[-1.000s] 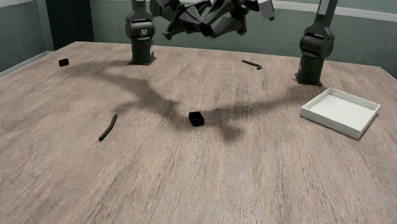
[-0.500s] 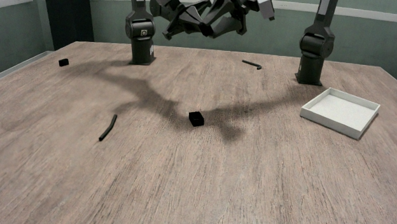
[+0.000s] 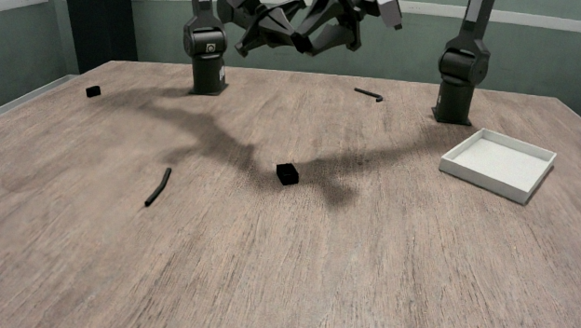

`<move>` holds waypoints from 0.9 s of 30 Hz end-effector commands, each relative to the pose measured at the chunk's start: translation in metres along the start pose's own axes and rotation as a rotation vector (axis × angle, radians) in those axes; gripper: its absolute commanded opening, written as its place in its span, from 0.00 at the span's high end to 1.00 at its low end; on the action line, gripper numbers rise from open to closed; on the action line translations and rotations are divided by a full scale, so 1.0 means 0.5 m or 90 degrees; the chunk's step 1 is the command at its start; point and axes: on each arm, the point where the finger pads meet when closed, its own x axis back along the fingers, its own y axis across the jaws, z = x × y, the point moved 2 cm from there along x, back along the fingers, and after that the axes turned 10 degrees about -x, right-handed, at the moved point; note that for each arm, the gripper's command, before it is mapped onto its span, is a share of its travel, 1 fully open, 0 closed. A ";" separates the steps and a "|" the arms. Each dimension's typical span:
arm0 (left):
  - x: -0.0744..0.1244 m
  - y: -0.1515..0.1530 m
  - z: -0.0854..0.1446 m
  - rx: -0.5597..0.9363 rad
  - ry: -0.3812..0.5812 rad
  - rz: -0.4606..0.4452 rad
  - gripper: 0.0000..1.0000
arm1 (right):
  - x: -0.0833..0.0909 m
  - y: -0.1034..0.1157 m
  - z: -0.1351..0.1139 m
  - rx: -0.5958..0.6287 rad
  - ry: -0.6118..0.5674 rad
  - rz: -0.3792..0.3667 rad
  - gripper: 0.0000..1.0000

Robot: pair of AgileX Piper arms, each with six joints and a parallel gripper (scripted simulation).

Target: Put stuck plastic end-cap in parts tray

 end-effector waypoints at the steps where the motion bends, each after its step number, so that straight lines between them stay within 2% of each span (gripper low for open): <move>1: 0.000 -0.001 0.001 0.000 0.001 0.000 1.00 | 0.002 0.001 -0.002 0.000 -0.001 -0.001 1.00; 27: 0.000 -0.001 0.001 0.000 0.001 0.000 1.00 | 0.041 0.000 -0.001 0.000 -0.001 0.000 1.00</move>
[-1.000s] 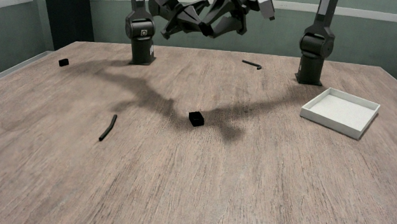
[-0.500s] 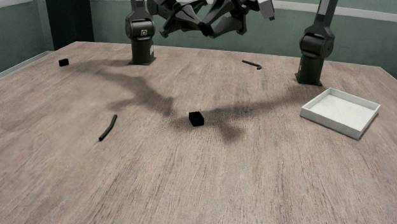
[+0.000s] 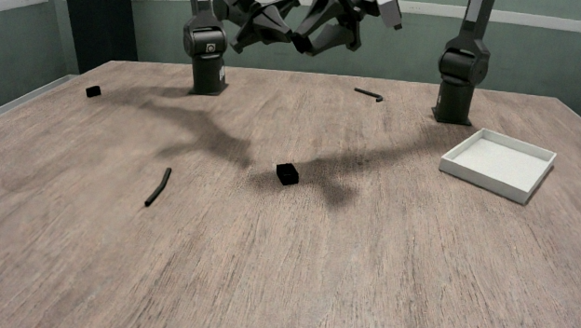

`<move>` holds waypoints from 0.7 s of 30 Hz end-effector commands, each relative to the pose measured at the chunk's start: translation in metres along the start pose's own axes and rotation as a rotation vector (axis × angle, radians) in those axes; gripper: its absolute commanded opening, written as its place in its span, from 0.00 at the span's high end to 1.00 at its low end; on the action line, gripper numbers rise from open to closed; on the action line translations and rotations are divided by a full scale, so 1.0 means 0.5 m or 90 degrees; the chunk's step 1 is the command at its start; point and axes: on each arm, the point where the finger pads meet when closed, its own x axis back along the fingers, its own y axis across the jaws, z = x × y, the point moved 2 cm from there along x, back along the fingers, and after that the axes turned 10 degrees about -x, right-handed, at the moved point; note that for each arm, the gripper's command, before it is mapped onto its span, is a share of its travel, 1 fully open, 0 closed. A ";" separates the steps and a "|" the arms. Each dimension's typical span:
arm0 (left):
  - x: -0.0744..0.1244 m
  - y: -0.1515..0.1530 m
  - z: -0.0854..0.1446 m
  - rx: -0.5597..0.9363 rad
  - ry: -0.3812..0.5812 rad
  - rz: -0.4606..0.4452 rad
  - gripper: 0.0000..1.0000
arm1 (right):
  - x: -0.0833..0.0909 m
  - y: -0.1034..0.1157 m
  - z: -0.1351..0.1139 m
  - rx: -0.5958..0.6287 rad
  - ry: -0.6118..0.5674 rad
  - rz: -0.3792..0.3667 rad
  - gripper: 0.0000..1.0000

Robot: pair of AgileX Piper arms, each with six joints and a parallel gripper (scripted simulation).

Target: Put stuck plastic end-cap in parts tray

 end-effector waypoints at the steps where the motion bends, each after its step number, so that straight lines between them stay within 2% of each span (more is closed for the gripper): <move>1: 0.000 -0.001 0.000 0.000 0.000 0.001 1.00 | 0.003 0.001 -0.001 0.000 -0.001 -0.001 1.00; 21: 0.000 -0.001 0.000 0.000 0.000 0.001 1.00 | 0.035 0.000 0.000 0.000 0.000 0.000 1.00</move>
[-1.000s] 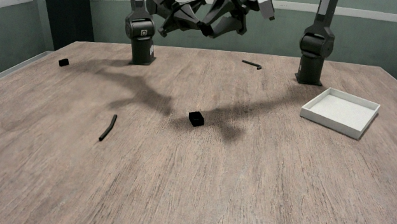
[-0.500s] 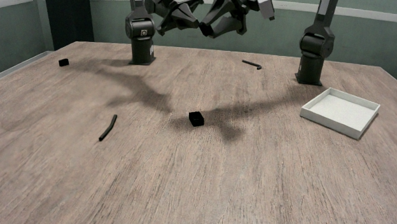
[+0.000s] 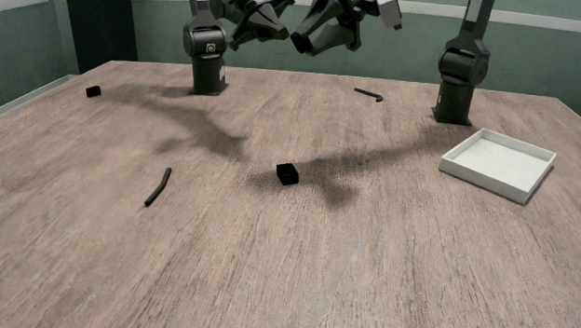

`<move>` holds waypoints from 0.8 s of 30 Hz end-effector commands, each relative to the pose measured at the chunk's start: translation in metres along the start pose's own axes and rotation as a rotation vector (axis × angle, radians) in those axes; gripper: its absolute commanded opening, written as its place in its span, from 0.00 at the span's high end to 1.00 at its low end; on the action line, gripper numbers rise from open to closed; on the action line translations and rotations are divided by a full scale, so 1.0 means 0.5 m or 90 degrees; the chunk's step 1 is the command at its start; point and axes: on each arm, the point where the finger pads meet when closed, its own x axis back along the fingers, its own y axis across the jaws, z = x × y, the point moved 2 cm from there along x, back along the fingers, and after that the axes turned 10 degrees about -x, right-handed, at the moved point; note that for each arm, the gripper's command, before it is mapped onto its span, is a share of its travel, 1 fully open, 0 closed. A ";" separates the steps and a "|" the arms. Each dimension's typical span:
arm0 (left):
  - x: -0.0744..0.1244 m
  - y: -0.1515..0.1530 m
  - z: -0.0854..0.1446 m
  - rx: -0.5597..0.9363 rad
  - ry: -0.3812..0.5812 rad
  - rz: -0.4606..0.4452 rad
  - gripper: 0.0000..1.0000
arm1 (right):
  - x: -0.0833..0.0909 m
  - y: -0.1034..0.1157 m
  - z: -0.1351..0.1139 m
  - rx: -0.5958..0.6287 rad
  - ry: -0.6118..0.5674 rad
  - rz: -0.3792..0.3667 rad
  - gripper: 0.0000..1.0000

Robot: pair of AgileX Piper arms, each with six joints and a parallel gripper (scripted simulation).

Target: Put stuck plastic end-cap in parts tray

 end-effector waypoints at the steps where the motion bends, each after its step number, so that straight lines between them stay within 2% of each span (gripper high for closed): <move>1: 0.000 -0.001 0.000 0.000 0.000 0.001 1.00 | 0.003 0.001 -0.001 0.000 -0.001 -0.001 1.00; 24: 0.000 -0.001 0.000 0.000 0.000 0.001 1.00 | 0.041 0.001 0.000 0.000 0.000 -0.001 1.00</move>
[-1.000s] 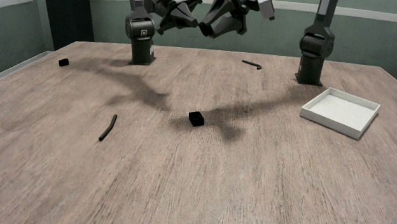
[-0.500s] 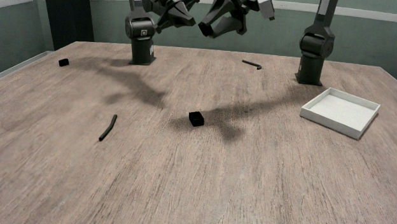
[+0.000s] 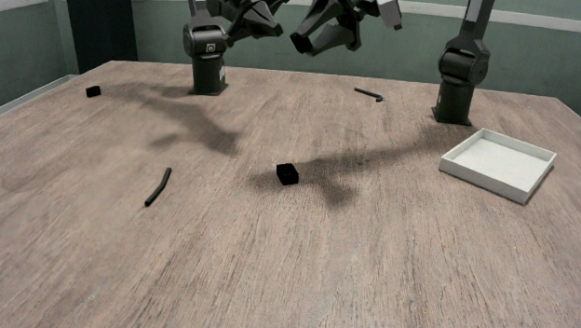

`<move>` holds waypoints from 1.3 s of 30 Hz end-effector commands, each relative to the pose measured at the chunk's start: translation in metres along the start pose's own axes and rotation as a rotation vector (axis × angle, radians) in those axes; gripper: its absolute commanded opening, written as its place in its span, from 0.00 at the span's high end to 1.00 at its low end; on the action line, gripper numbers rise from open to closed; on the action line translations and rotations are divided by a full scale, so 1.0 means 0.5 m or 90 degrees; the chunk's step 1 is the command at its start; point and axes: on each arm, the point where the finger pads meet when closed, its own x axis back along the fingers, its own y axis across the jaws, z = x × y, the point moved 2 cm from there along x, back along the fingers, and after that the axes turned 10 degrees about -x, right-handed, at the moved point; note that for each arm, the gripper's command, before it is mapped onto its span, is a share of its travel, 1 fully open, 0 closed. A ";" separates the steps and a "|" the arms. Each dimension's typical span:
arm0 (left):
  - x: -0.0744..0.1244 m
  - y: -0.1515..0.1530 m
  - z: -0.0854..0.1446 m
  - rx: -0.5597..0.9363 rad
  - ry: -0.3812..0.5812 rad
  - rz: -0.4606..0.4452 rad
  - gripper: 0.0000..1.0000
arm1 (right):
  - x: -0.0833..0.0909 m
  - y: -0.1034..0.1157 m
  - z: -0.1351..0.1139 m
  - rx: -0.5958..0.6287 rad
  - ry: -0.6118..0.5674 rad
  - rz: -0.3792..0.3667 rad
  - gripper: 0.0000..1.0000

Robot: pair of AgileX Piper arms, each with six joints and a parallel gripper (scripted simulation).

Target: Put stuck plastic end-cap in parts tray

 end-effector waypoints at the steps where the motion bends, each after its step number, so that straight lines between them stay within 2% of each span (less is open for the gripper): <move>1: 0.001 -0.001 0.000 0.000 0.000 0.001 1.00 | 0.003 0.001 -0.001 0.000 -0.001 -0.001 1.00; 39: 0.001 -0.001 0.000 0.000 0.000 0.001 1.00 | 0.059 0.000 0.000 0.000 0.000 0.000 1.00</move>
